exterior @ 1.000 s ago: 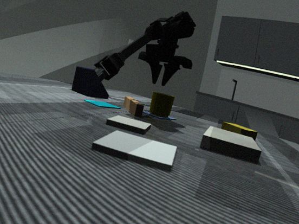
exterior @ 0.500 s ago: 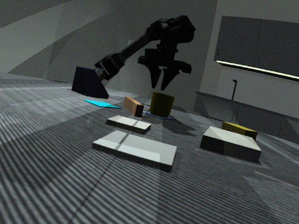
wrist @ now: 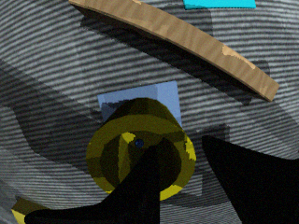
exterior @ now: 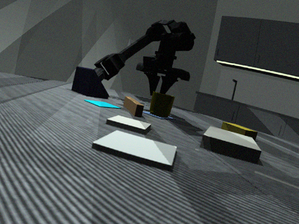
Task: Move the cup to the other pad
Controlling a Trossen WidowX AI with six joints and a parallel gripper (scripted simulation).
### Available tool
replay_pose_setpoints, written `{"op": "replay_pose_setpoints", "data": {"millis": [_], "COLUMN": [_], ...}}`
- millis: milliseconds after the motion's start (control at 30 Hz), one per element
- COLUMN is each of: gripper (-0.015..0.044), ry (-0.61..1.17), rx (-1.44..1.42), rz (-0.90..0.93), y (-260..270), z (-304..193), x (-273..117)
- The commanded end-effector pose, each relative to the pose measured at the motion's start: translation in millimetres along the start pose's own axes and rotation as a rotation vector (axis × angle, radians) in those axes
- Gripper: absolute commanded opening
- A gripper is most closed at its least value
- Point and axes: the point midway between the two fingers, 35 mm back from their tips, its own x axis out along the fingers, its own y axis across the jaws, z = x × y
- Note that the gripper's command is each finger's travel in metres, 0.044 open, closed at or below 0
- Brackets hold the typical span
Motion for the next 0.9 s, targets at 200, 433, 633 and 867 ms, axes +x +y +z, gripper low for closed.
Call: {"op": "replay_pose_setpoints", "data": {"millis": [200,433,633,867], "gripper": [0.0166,0.0166,0.0133,0.0087], "ry": [0.006,0.007,0.003,0.003], "rx": [0.004,0.003,-0.001,-0.001], "rz": [-0.002,-0.002,-0.002,-0.002], "y": [-1.8,-2.4,-1.9,-1.9], "z": [-1.3,-1.7,-1.4,-1.4], "x": [17.5,23.1,21.1,21.1]}}
